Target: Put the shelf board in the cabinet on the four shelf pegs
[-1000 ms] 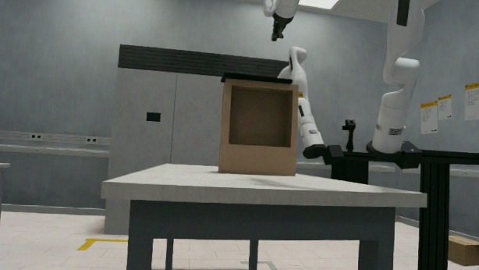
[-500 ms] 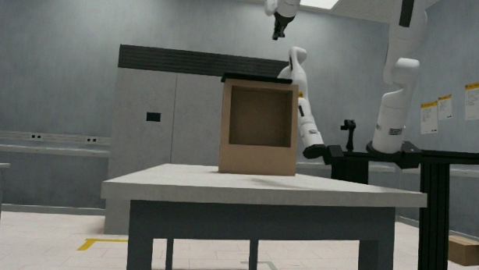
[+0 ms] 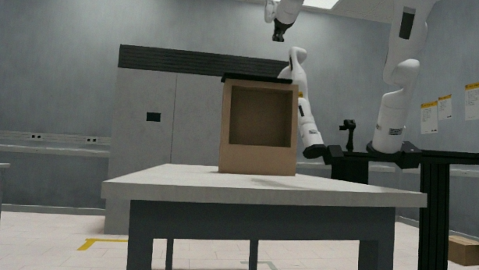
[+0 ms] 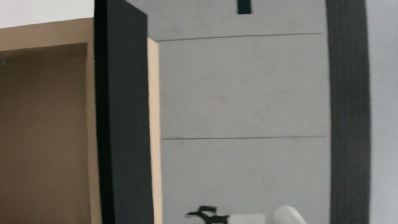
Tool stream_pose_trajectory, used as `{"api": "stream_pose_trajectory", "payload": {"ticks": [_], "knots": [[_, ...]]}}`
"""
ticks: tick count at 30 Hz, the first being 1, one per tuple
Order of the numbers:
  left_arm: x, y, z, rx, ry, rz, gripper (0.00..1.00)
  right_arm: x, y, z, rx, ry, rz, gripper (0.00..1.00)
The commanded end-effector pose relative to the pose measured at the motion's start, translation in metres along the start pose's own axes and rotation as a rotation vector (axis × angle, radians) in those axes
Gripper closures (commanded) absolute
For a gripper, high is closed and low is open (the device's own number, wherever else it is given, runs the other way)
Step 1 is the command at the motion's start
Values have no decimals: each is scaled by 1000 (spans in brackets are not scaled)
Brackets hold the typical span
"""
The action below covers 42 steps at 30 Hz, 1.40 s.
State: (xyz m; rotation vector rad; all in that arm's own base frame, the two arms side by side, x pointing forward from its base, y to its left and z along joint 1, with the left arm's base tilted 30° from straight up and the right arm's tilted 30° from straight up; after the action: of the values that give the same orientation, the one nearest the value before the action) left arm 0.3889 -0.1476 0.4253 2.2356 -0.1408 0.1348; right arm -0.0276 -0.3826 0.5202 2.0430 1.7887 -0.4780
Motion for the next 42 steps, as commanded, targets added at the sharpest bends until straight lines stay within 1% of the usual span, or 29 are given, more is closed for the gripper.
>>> {"api": "stream_pose_trajectory", "payload": {"ticks": [1, 6, 10, 14, 16, 19, 22, 27, 28, 42], "knots": [[-1, -6, 1, -56, 5, 3, 903, 0, 0, 0, -1, -1, 0, 2], [-2, -15, 0, -148, 18, 2, 903, 0, 0, 0, -1, -1, 0, 2], [-5, -50, 5, -150, 18, 2, 903, 0, 0, 0, -1, -1, 0, 2], [-6, -76, 9, -150, 18, 2, 903, 0, 0, 0, -1, -1, 0, 2], [-6, -76, 9, -150, 18, 2, 903, 0, 0, 0, -1, -1, 0, 2], [-7, -89, 11, -150, 18, 2, 903, 0, 0, 0, -1, -1, 0, 2], [-8, -97, 12, -150, 18, 2, 903, 0, 0, 0, -1, -1, 0, 2], [-8, -99, 13, -150, 18, 2, 903, 0, 0, 0, -1, -1, 0, 2], [-8, -99, 13, -150, 18, 2, 570, 0, 0, 0, -1, -1, 0, 2], [-8, -99, 13, -150, 18, 2, 570, 0, 0, 0, -1, -1, 0, 2]]}}
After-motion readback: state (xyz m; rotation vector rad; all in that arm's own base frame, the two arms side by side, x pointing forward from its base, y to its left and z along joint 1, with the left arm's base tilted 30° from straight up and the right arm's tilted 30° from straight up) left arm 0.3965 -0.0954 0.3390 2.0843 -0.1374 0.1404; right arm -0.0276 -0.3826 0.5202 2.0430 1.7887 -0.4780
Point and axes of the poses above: on each arm, the point where the finger pads meet when closed, its own z axis out along the fingers, its own y axis across the jaws, x = y × z, the point moved 10 cm from there along -z, back along the fingers, and after that the axes turned 4 degrees about z, right-handed, at the moved point
